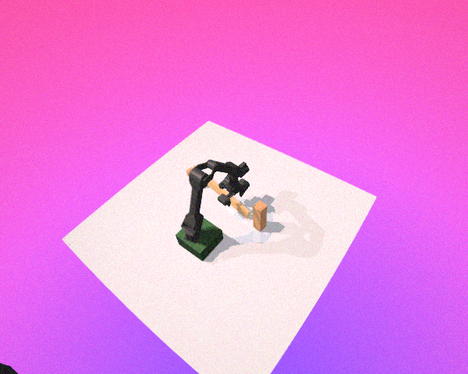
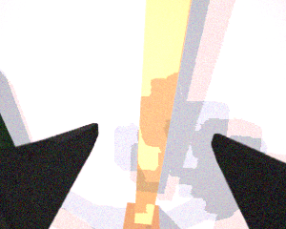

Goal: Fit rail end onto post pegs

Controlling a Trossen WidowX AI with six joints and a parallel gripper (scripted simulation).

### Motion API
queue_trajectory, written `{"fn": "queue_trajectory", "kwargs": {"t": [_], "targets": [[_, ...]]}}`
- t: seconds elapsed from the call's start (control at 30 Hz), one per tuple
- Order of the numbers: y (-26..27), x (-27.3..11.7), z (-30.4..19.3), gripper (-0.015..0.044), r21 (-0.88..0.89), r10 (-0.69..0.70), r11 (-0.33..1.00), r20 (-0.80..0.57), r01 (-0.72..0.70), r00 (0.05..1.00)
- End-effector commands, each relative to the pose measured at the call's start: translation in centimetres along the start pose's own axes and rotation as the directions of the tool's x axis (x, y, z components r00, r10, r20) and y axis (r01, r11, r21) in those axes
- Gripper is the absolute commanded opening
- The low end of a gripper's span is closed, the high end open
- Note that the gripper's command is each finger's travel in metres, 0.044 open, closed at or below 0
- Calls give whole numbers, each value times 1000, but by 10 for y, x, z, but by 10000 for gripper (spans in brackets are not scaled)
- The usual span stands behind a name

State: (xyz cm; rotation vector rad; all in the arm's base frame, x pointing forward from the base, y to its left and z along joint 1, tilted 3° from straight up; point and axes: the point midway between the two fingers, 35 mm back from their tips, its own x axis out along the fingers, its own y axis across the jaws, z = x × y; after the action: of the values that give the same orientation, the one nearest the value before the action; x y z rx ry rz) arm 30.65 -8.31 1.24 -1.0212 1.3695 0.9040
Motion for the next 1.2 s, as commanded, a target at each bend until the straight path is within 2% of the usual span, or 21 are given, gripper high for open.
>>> {"fn": "queue_trajectory", "kwargs": {"t": [0.0, 0.57, 1.07, 1.17], "targets": [[0, 8, 1, 440, -5, 2, 1000, 3, -2, 1000], [3, 32, 0, 440, -5, 2, 1000, 3, -2, 1000], [3, 32, 0, 46, -5, 2, 1000, 3, -2, 1000], [3, 32, 0, 26, -5, 2, 1000, 3, -2, 1000]]}}
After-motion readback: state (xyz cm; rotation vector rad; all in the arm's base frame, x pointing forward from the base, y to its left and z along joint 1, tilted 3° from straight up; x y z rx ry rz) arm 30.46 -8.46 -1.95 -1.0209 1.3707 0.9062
